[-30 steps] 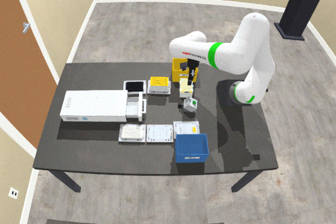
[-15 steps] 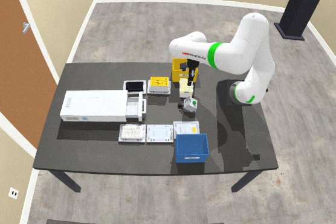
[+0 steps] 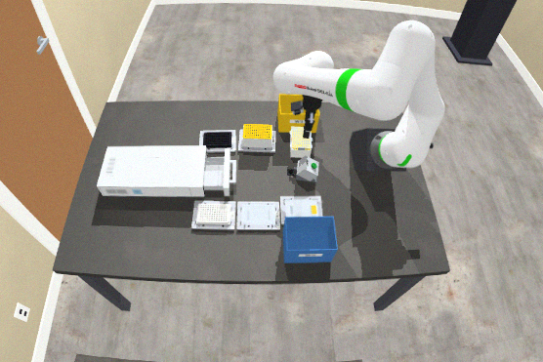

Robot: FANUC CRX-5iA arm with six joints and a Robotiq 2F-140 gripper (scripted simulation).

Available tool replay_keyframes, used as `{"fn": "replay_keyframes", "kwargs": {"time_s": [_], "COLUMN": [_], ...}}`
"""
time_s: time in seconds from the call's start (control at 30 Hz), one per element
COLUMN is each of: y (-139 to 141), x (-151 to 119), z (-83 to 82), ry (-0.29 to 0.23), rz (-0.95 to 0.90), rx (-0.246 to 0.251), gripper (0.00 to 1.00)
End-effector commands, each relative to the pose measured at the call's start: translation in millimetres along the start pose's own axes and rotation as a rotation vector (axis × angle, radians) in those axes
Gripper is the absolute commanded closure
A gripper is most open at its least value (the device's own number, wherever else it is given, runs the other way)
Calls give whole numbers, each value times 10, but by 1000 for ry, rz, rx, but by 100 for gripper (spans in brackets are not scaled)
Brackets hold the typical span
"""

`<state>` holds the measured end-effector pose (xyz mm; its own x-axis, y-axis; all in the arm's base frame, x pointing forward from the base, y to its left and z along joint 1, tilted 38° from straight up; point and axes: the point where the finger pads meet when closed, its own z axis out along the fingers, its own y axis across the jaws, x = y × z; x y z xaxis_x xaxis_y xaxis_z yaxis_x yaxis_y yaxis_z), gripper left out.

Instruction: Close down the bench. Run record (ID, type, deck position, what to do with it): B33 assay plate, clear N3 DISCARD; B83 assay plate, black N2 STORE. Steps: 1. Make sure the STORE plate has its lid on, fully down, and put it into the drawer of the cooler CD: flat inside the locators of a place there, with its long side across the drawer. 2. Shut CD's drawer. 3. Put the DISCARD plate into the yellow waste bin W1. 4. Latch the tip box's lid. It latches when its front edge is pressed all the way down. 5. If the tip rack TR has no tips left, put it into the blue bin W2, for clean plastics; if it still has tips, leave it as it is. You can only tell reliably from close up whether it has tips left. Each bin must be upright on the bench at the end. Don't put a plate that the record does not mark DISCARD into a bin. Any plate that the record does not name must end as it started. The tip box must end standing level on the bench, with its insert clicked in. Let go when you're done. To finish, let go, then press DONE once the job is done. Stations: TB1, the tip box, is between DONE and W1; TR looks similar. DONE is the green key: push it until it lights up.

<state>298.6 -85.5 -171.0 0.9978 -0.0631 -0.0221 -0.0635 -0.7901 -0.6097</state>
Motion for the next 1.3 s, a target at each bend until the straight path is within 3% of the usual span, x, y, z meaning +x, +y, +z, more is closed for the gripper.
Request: {"fn": "replay_keyframes", "kwargs": {"time_s": [0.0,1.27], "y": [4,4], "x": [3,3], "z": [-60,-740], "ry": [1,1], "rz": [0,0], "rx": [-1,-1], "gripper": [90,90]}}
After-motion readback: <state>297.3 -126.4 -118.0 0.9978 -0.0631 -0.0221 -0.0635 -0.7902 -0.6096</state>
